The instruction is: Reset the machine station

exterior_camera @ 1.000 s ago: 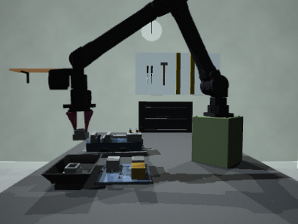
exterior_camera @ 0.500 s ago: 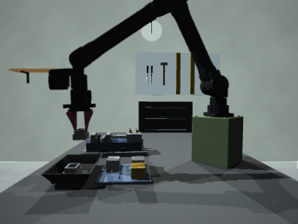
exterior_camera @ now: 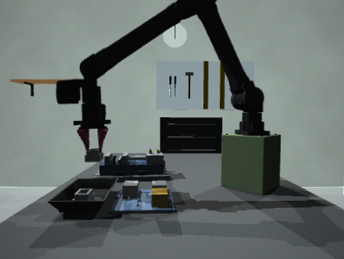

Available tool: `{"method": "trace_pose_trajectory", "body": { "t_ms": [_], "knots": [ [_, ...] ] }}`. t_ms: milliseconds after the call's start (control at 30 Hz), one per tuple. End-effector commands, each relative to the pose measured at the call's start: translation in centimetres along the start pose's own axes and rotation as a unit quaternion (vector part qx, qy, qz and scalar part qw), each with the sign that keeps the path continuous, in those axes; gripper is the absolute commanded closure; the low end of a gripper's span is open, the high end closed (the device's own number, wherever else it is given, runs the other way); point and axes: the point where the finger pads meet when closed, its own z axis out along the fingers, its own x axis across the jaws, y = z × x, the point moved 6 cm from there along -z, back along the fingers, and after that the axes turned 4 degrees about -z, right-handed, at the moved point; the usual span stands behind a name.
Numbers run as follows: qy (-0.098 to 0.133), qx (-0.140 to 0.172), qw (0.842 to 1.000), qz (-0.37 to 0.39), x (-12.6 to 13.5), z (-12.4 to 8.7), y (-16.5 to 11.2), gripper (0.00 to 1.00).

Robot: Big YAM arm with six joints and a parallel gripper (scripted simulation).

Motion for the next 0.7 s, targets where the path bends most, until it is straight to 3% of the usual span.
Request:
{"method": "trace_pose_trajectory", "body": {
  "t_ms": [0, 667],
  "knots": [
    [0.047, 0.006, 0.999, -0.001, 2.45, -4.8, 0.49, 1.0],
    [0.049, 0.007, 0.999, -0.003, 2.61, -5.23, 0.19, 1.0]
  ]
}}
